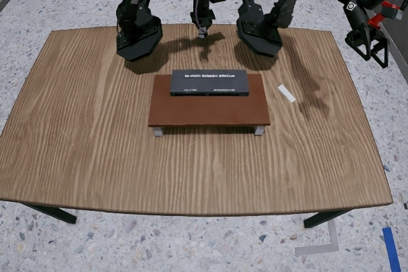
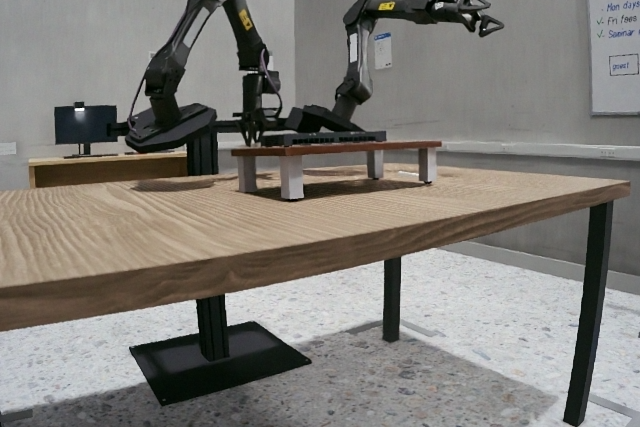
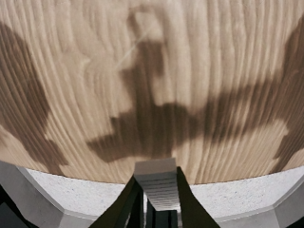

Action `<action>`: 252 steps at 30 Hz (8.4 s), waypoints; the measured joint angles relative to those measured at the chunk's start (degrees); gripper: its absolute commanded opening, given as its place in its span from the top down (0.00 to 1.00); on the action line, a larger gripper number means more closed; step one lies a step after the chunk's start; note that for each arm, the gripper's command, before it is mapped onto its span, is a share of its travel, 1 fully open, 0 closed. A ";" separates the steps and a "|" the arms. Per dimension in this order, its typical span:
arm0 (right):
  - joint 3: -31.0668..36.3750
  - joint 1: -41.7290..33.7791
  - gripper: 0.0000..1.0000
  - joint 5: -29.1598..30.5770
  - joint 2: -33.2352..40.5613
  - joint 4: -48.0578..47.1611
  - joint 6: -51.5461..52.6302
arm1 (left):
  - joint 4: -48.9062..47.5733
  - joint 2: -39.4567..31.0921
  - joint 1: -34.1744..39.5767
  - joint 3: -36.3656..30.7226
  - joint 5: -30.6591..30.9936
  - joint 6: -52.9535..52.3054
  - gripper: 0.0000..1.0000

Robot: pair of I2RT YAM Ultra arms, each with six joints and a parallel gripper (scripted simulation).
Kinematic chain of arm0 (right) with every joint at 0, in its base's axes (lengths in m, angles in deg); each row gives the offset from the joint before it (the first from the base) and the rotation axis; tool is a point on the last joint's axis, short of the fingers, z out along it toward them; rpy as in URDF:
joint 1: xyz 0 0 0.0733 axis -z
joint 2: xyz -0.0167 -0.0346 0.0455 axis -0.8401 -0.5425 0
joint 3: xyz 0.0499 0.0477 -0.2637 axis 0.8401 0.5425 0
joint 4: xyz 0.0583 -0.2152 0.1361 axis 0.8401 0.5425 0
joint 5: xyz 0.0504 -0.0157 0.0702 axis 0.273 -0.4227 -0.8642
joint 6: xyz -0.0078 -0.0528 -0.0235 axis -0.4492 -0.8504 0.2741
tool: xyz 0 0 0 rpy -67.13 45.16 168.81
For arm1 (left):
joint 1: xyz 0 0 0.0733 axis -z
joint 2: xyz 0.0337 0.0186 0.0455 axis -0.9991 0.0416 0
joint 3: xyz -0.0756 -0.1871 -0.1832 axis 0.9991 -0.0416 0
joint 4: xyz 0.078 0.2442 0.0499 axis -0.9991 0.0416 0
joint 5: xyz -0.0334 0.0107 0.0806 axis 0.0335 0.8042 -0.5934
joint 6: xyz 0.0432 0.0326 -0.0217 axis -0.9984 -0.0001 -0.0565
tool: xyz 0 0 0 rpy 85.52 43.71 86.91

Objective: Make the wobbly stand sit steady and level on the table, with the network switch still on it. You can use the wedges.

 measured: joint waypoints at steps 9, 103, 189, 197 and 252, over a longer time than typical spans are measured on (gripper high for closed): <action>5.05 12.70 1.00 2.47 11.58 1.38 1.01 | 0.00 0.00 0.00 0.00 0.00 0.00 0.00; 45.92 104.15 1.00 16.17 47.87 -35.89 -9.70 | 0.00 0.00 0.00 0.00 0.00 0.00 0.00; 38.01 97.39 0.58 15.78 67.14 -16.76 -15.10 | 0.00 0.00 0.00 0.00 0.00 0.00 1.00; 30.93 97.85 0.58 12.11 71.43 -19.91 -34.23 | 0.07 0.07 0.04 0.00 -0.13 0.02 1.00; 5.29 101.57 0.58 -6.25 83.43 -35.93 -99.67 | 56.13 60.00 25.55 27.61 -26.27 11.74 1.00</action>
